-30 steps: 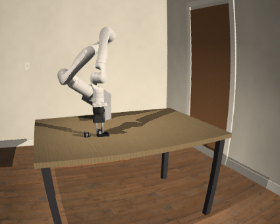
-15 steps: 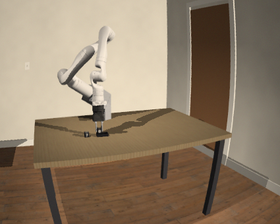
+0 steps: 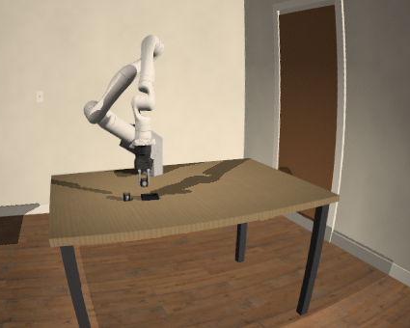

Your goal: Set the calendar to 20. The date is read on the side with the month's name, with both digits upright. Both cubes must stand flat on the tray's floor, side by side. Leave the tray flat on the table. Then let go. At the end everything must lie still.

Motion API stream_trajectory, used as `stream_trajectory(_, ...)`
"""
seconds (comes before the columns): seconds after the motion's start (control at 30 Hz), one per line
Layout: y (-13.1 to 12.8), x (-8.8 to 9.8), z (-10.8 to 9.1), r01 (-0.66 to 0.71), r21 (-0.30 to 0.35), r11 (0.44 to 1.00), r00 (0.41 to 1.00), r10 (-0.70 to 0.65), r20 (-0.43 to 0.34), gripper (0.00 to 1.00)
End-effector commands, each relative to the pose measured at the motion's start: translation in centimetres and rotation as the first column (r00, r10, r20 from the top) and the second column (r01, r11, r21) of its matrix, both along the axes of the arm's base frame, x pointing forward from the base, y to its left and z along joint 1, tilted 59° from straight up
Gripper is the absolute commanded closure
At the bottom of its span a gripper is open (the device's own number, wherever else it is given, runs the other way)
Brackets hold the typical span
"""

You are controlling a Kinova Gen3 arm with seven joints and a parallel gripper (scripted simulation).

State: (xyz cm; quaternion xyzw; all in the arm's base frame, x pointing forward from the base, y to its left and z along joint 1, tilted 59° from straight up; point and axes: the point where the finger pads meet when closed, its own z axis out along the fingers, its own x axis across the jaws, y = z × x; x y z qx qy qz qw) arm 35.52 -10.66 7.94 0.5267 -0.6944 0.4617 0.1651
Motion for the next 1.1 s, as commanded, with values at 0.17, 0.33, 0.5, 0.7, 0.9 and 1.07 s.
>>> stream_trajectory(0.17, 2.6, -0.1, 1.1, -0.026, 0.0, 1.0, 1.0, 0.026, 0.003, 0.43)
stream_trajectory(0.33, 3.8, -0.5, 1.8, -0.026, 0.0, 1.0, 1.0, 0.026, 0.003, 0.43)
stream_trajectory(0.5, 4.4, -0.7, 2.3, -0.026, 0.0, 1.0, 1.0, 0.026, 0.003, 0.43)
stream_trajectory(0.7, 4.6, -0.8, 2.4, -0.026, 0.0, 1.0, 1.0, 0.026, 0.003, 0.43)
stream_trajectory(0.9, 4.6, -0.8, 2.4, -0.026, 0.0, 1.0, 1.0, 0.026, 0.003, 0.43)
stream_trajectory(1.07, 4.6, -0.8, 2.4, -0.025, 0.0, 1.0, 1.0, 0.025, 0.003, 0.43)
